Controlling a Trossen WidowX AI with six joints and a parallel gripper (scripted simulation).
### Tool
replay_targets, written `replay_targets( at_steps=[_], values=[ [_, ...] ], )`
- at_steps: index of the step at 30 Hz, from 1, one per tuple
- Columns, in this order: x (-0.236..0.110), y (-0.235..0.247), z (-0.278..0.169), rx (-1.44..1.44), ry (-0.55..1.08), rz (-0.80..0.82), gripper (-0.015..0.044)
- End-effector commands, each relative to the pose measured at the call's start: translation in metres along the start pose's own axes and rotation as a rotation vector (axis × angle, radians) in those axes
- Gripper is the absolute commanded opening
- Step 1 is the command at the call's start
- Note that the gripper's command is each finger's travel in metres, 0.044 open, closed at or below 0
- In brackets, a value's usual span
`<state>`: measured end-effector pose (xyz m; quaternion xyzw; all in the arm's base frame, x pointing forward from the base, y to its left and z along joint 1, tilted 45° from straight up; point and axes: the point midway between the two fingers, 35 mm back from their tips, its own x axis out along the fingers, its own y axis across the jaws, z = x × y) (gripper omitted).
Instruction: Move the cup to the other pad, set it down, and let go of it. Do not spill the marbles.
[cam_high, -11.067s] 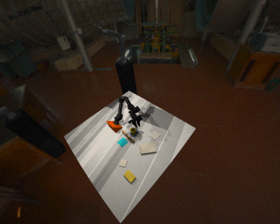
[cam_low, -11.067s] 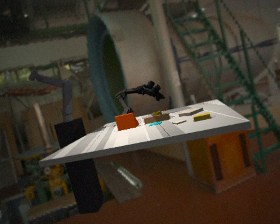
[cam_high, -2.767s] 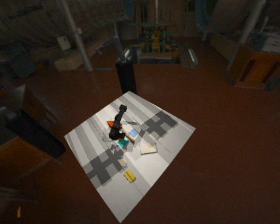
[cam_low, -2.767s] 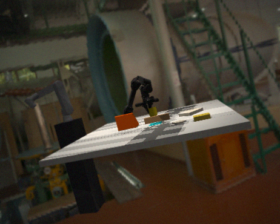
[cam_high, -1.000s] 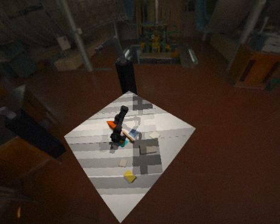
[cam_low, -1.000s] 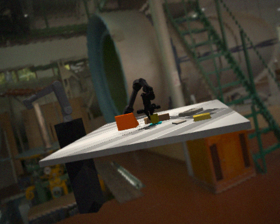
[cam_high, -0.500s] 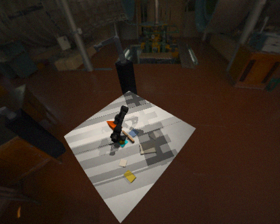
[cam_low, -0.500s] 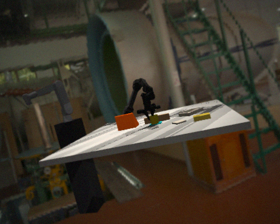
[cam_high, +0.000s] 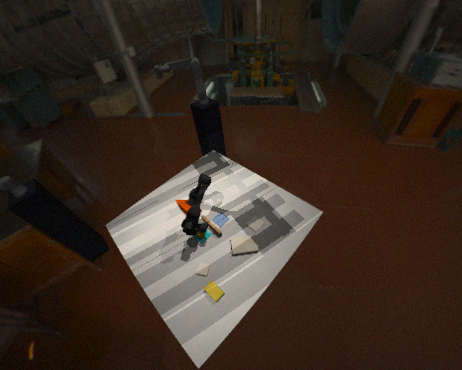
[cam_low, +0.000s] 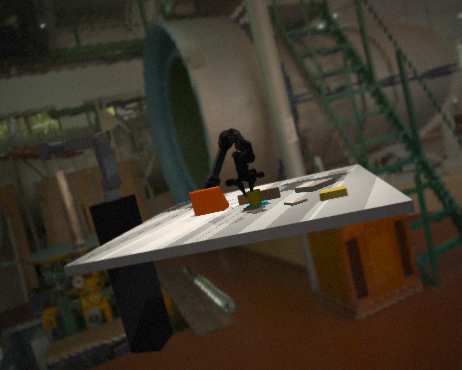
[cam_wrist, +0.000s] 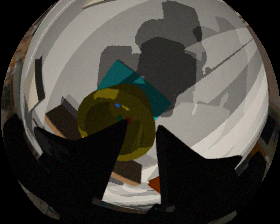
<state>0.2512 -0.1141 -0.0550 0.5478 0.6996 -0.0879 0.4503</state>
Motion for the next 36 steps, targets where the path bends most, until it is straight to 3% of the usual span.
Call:
replay_targets(
  at_steps=[1,31,36],
  values=[
    [-0.005,0.0,0.0,-0.006,-0.001,-0.004,0.0147],
    [-0.04,0.0,0.002,0.0,0.004,-0.004,0.0147],
    [-0.037,0.0,0.002,0.006,0.004,0.0,0.0278]
  ],
)
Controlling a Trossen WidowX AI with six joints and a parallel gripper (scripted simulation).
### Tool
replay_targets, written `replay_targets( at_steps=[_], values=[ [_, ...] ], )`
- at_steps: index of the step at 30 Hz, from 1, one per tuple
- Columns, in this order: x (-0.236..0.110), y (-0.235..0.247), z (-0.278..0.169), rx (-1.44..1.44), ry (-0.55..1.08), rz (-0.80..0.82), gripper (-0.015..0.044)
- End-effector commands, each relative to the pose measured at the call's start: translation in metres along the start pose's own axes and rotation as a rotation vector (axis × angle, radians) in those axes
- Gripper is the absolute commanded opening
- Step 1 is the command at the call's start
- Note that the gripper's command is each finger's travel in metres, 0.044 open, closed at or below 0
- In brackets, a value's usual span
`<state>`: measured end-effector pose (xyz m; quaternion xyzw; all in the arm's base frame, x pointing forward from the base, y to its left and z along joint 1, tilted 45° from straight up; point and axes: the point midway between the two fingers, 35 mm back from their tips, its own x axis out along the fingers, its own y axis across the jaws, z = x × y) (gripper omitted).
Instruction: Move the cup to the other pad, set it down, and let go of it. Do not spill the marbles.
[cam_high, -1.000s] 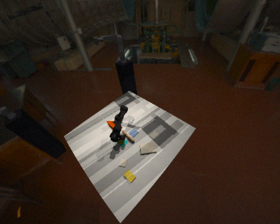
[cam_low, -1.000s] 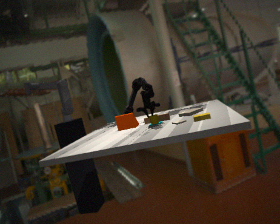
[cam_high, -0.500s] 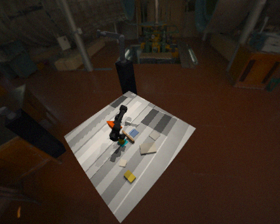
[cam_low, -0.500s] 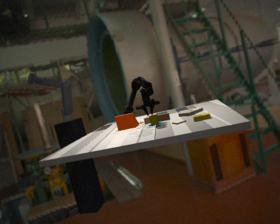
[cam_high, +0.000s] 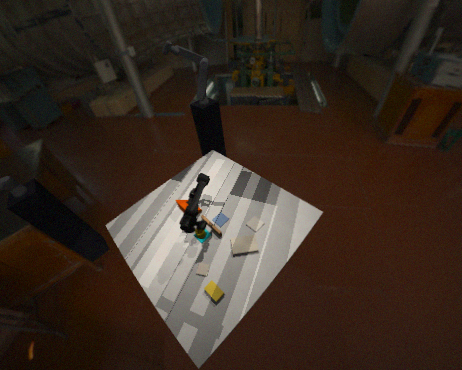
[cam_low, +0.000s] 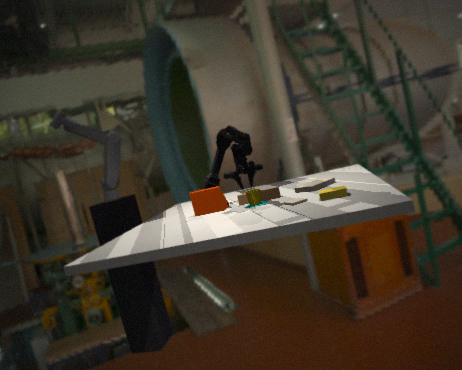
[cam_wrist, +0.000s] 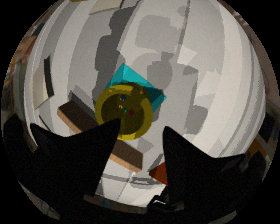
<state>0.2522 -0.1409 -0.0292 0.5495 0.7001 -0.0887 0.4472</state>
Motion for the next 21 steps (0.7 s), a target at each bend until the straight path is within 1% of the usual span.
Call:
replay_targets(
  at_steps=[1,6,21],
  values=[
    [0.001,0.0,0.0,0.0,0.0,-0.001,0.0304],
    [-0.003,0.0,0.0,0.0,0.0,-0.001,0.0435],
    [-0.047,0.002,0.003,-0.003,-0.001,-0.005,0.044]
  ],
)
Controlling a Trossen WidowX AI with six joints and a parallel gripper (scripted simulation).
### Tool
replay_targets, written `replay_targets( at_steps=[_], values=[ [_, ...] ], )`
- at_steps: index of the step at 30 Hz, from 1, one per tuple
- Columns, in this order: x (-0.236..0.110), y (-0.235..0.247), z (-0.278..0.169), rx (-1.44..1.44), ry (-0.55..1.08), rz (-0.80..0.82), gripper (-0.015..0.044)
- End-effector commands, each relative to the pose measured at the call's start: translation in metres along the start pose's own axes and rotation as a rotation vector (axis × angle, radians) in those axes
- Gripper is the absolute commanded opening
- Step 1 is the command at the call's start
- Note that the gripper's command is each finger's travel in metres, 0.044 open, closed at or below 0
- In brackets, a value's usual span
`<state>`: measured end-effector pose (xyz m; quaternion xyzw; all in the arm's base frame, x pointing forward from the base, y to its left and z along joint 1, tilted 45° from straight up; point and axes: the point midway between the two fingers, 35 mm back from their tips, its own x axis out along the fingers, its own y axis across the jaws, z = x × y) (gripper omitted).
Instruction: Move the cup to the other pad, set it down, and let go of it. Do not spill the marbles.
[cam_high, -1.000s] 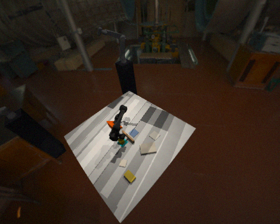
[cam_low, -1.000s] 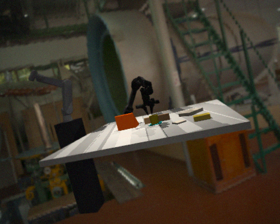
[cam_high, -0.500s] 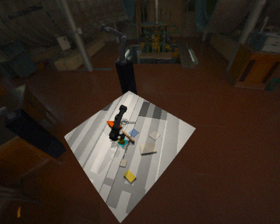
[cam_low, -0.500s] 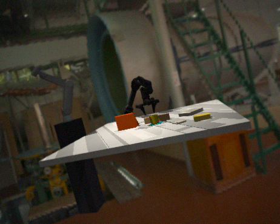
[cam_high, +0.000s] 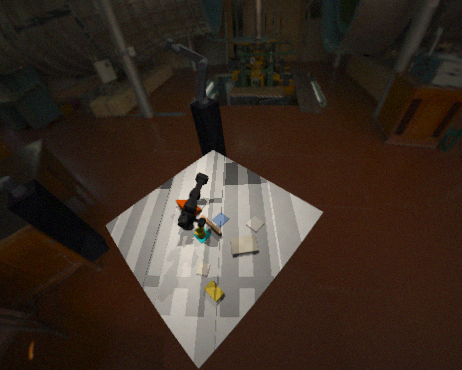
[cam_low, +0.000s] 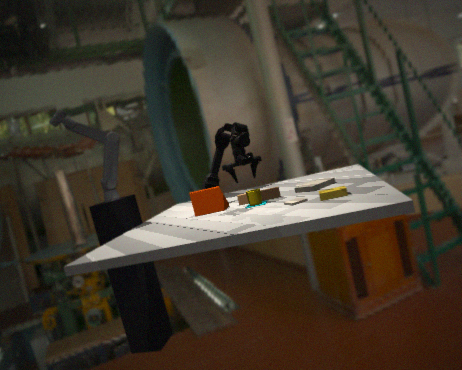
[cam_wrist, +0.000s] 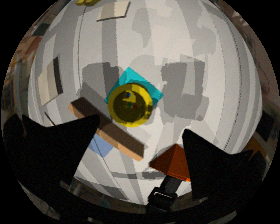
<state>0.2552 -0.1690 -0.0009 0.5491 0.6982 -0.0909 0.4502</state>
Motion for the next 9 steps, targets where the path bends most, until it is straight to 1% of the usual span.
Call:
replay_targets(
  at_steps=[1,7,9],
  values=[
    [-0.01,0.0,0.001,-0.003,0.007,-0.005,0.044],
    [-0.024,0.001,0.001,-0.004,0.008,-0.006,0.044],
    [-0.02,0.001,0.0,-0.002,-0.003,-0.001,0.044]
  ],
)
